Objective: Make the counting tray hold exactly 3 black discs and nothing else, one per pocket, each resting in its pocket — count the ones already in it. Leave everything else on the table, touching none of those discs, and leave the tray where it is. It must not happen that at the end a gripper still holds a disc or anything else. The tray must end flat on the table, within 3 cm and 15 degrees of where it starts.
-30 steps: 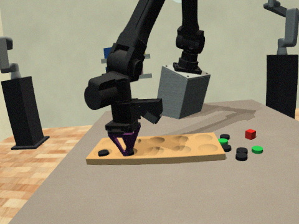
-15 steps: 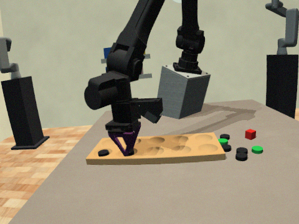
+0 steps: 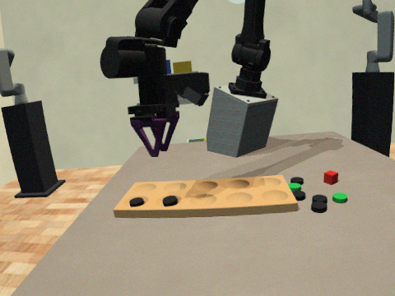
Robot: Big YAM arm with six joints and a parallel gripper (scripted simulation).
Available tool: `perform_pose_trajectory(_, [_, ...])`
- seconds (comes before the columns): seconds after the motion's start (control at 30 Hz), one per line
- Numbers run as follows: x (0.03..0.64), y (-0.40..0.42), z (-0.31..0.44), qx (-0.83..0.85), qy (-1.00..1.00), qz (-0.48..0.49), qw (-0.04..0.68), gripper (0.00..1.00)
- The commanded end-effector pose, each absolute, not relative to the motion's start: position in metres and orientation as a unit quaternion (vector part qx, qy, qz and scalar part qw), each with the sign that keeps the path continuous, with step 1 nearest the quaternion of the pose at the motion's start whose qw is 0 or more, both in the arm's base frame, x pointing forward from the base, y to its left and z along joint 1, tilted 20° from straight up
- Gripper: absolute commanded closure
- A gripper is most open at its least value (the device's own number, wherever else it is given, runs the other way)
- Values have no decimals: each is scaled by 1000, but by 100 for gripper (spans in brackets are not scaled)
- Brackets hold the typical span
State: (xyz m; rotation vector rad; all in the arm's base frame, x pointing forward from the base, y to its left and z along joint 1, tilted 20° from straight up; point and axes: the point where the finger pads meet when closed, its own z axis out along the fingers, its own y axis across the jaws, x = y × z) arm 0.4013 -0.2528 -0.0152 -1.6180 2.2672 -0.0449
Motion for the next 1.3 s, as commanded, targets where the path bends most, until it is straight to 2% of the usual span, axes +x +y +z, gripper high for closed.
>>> perform_pose_trajectory(0.0, [396,-238,-32,-585,793,11,170,55])
perform_pose_trajectory(0.27, [403,-255,-11,-582,793,-21,179,55])
perform_pose_trajectory(1.27, [403,-255,-14,-581,794,-19,178,55])
